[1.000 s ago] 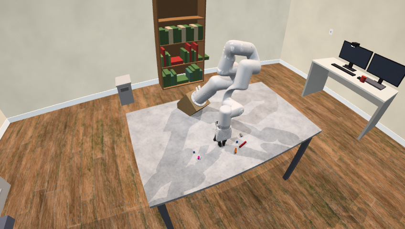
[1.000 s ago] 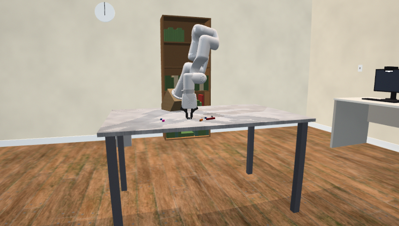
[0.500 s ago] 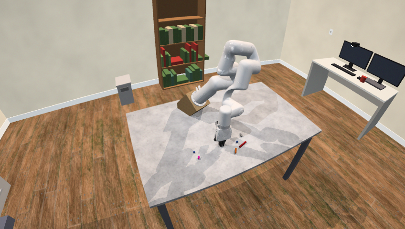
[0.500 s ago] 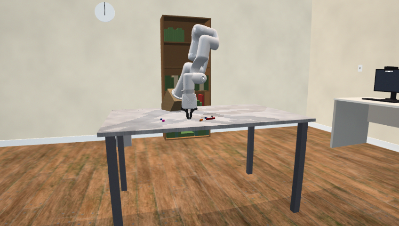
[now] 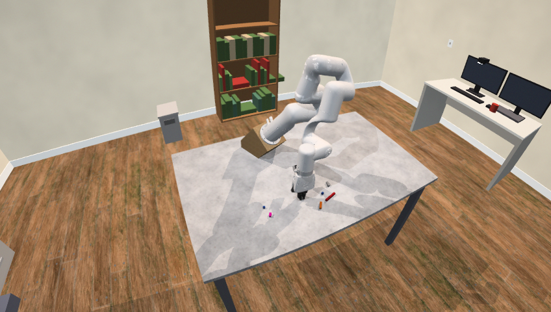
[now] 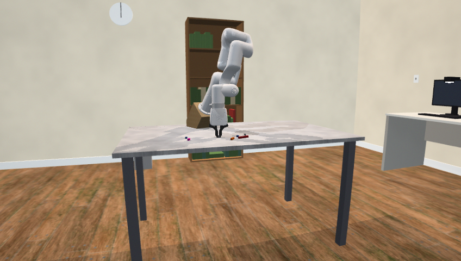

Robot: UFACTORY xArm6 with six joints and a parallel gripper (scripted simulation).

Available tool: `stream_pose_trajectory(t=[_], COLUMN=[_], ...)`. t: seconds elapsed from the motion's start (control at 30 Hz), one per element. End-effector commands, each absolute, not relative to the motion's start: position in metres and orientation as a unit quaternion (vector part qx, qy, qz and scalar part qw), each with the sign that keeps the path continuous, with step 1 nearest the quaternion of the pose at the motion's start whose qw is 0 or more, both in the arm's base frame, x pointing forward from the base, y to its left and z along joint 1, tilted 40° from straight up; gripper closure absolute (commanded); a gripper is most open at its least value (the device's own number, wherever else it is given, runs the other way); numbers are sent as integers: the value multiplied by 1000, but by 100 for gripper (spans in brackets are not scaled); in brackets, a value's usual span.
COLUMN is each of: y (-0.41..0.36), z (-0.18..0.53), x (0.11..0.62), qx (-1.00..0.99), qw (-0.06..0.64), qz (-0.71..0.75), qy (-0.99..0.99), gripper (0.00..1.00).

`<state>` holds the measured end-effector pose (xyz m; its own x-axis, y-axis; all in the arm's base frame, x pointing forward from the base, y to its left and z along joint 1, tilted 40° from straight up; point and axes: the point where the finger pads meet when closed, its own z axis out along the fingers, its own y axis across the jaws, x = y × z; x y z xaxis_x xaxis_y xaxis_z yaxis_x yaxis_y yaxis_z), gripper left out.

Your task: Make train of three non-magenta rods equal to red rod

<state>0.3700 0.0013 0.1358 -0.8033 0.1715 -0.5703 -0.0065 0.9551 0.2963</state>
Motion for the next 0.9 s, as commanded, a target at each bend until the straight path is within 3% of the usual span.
stream_pose_trajectory(t=[0.0,0.87], y=[1,-10], z=[136,174], x=[370,342], qx=[44,44], qw=[311,311], qz=[143,143], qy=[938,938], gripper=[96,96])
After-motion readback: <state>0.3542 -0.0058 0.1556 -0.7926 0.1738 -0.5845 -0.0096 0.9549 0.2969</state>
